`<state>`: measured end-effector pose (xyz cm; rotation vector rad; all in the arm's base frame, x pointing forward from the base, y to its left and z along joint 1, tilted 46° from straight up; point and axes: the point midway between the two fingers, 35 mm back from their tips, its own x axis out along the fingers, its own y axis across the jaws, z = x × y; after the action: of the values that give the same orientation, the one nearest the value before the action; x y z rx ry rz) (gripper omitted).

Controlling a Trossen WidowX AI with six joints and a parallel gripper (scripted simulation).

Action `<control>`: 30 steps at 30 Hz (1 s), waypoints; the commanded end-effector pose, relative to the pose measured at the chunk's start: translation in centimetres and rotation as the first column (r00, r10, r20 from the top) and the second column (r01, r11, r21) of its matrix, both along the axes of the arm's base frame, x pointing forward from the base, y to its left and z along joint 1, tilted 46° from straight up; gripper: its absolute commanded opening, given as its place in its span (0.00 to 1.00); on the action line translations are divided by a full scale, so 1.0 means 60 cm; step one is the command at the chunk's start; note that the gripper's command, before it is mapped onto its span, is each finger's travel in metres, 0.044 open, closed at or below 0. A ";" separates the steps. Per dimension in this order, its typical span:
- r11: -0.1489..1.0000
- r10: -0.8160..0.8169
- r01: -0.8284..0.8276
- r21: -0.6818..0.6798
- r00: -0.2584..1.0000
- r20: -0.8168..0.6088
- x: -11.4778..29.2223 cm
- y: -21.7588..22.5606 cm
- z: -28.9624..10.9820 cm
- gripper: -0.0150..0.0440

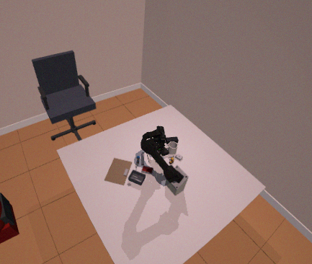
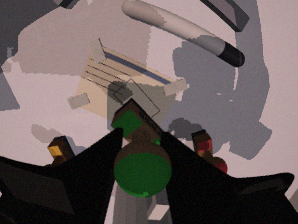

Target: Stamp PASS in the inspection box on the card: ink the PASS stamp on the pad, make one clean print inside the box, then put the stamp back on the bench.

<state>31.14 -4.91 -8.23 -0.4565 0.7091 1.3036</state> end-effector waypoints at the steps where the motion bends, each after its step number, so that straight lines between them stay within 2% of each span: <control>1: 1.000 -0.006 0.006 0.007 1.000 -0.007 -0.001 0.005 -0.005 0.25; 30: 1.000 -0.007 0.007 0.009 1.000 -0.006 0.001 0.028 -0.026 0.25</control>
<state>31.30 -3.46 -9.60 -0.4551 0.7073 1.3034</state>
